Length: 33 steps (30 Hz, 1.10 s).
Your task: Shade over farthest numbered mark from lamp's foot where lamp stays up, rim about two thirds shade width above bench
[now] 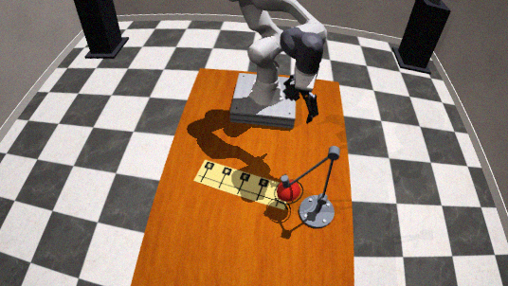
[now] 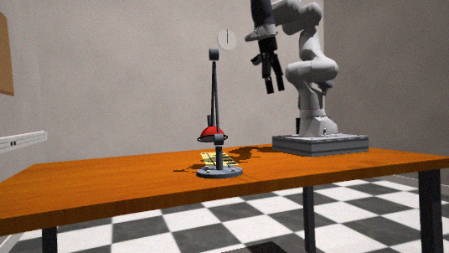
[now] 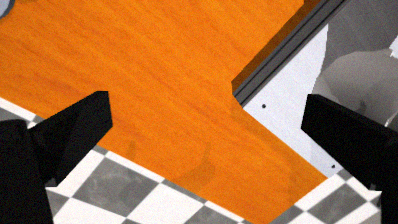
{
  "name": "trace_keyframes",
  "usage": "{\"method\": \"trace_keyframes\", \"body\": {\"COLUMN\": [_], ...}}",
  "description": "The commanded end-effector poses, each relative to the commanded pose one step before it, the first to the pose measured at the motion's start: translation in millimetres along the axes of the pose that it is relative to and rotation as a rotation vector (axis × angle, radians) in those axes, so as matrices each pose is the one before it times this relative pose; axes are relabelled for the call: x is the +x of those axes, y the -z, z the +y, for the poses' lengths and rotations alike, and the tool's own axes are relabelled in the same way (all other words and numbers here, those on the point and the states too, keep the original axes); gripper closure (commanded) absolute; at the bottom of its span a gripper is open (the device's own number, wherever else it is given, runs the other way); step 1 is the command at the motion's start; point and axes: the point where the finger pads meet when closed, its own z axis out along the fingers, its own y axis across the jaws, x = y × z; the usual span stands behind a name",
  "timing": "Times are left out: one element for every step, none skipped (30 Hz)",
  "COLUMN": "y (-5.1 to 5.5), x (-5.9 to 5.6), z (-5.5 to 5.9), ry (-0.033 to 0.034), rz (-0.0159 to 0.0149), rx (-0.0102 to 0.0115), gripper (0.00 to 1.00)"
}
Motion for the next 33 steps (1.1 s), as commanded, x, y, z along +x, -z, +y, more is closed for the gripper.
{"method": "trace_keyframes", "body": {"y": [-1.48,-3.26,-3.2,-3.15,-3.09,-3.04,-2.98,-2.92,-2.86,-2.81,-2.75,-2.69,-2.63,-2.57,-2.51,-2.44,0.0,0.0,-3.26,-3.2,-3.15,-3.1,-3.04,-2.98,-2.93,-2.87,-2.81,-2.75,-2.69,-2.63,-2.57,-2.51,-2.45], "x": [4.91,3.16,3.23,3.3,3.37,3.44,3.51,3.58,3.64,3.71,3.77,3.83,3.89,3.95,4.01,4.06,0.0,0.0,3.03,3.1,3.18,3.25,3.32,3.39,3.46,3.53,3.6,3.66,3.72,3.79,3.85,3.91,3.97], "z": [-6.31,2.16,2.13,2.11,2.08,2.05,2.02,1.98,1.95,1.91,1.88,1.84,1.8,1.76,1.72,1.67,0.0,0.0,2.21,2.19,2.16,2.13,2.1,2.07,2.04,2.0,1.96,1.93,1.89,1.85,1.8,1.76,1.71], "ry": [-0.02114,-0.01503,-0.01503,-0.01503,-0.01503,-0.01503,-0.01503,-0.01503,-0.01503,-0.01503,-0.01503,-0.01503,-0.01503,-0.01503,-0.01503,-0.01503,0.0,0.0,-0.0159,-0.0159,-0.0159,-0.0159,-0.0159,-0.0159,-0.0159,-0.0159,-0.0159,-0.0159,-0.0159,-0.0159,-0.0159,-0.0159,-0.0159], "rz": [-0.0202,-0.01228,-0.01228,-0.01228,-0.01228,-0.01228,-0.01228,-0.01228,-0.01228,-0.01228,-0.01228,-0.01228,-0.01228,-0.01228,-0.01228,-0.01228,0.0,0.0,-0.0124,-0.0124,-0.0124,-0.0124,-0.0124,-0.0124,-0.0124,-0.0124,-0.0124,-0.0124,-0.0124,-0.0124,-0.0124,-0.0124,-0.0124], "rx": [0.04101,0.00699,0.00699,0.00699,0.00699,0.00699,0.00699,0.00699,0.00699,0.00699,0.00699,0.00699,0.00699,0.00699,0.00699,0.00699,0.0,0.0,0.00709,0.00709,0.00709,0.00709,0.00709,0.00709,0.00709,0.00709,0.00709,0.00709,0.00709,0.00709,0.00709,0.00709,0.00709], "gripper": [0.0,0.0,0.0,0.0,0.0,0.0,0.0,0.0,0.0,0.0,0.0,0.0,0.0,0.0,0.0,0.0,0.0,0.0,0.0,0.0,0.0,0.0,0.0,0.0,0.0,0.0,0.0,0.0,0.0,0.0,0.0,0.0,0.0]}}
